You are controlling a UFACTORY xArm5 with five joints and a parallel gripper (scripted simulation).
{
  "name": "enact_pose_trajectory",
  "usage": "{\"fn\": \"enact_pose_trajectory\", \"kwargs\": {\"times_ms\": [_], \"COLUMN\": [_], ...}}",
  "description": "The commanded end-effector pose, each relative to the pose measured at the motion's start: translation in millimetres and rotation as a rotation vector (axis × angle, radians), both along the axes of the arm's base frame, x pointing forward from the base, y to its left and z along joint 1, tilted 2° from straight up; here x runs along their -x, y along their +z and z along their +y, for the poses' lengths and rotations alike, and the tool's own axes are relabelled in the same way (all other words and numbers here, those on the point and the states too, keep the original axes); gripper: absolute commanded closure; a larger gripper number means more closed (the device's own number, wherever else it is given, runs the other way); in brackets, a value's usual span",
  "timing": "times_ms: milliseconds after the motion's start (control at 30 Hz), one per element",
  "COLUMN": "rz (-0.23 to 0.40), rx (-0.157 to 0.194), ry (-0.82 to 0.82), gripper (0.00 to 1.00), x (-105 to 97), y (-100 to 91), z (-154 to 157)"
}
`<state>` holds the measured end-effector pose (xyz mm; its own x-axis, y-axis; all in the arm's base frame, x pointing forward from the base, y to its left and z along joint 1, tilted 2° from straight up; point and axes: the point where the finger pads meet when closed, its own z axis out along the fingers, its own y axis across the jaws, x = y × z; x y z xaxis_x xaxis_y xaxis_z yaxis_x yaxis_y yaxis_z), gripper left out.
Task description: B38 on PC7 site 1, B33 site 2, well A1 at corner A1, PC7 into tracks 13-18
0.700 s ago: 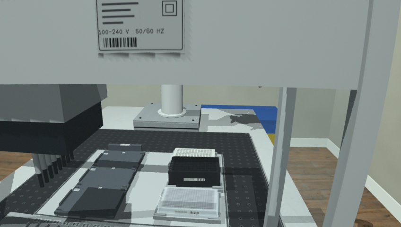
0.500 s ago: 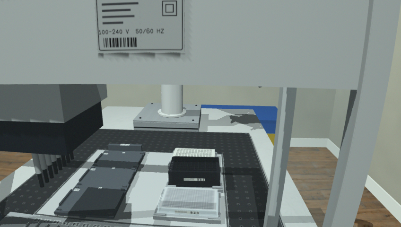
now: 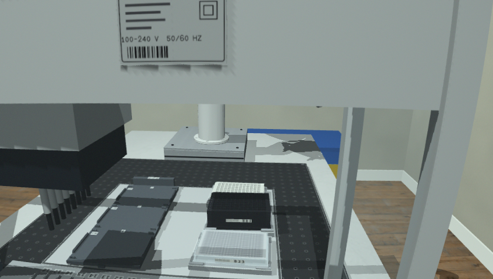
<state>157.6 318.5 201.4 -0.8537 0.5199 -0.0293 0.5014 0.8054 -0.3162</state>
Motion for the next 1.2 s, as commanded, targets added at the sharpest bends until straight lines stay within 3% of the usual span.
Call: {"fn": "enact_pose_trajectory", "kwargs": {"times_ms": [0,300,400,867,967,1167], "rz": [-0.023,-0.081,-0.084,-0.165,-0.168,-0.200], "rx": [-0.009,-0.014,-0.014,-0.012,-0.012,-0.008], "ry": [-0.093,-0.366,-0.379,-0.798,-0.812,-0.989], "gripper": [0.00,0.00,0.00,0.00,0.00,0.00], "x": [-15,-54,-56,-111,-113,-134], "y": [3.6,7.8,8.1,14.9,15.3,18.4], "z": [-4,-22,-24,-62,-64,-83]}}
